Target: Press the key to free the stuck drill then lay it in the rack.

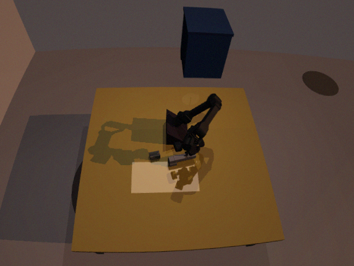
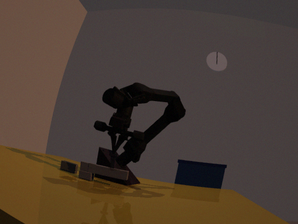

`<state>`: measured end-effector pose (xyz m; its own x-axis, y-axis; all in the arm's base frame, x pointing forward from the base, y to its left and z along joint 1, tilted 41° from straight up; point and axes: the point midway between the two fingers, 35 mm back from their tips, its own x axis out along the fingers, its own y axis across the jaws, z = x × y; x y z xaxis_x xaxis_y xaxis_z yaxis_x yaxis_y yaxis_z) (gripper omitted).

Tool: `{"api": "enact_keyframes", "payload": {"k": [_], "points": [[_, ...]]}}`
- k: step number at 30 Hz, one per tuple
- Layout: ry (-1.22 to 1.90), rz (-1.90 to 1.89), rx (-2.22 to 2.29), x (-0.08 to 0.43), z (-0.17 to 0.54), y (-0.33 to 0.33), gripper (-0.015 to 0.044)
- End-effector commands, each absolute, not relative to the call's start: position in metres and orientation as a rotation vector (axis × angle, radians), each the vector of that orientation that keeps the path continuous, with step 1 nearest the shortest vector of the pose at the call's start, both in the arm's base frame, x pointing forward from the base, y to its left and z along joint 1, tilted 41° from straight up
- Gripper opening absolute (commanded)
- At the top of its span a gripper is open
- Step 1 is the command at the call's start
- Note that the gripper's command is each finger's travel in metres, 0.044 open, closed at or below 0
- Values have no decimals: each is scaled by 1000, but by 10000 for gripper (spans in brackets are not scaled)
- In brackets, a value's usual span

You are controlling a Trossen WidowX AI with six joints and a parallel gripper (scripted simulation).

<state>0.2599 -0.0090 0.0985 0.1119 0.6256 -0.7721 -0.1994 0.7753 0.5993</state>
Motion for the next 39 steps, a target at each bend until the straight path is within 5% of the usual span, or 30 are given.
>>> {"api": "enact_keyframes", "payload": {"k": [1, 20, 36, 39], "points": [[1379, 678, 409, 254, 81, 9, 0], [1378, 678, 409, 255, 77, 13, 0], [1350, 702, 371, 262, 126, -41, 420], [1254, 859, 188, 272, 98, -51, 440]]}}
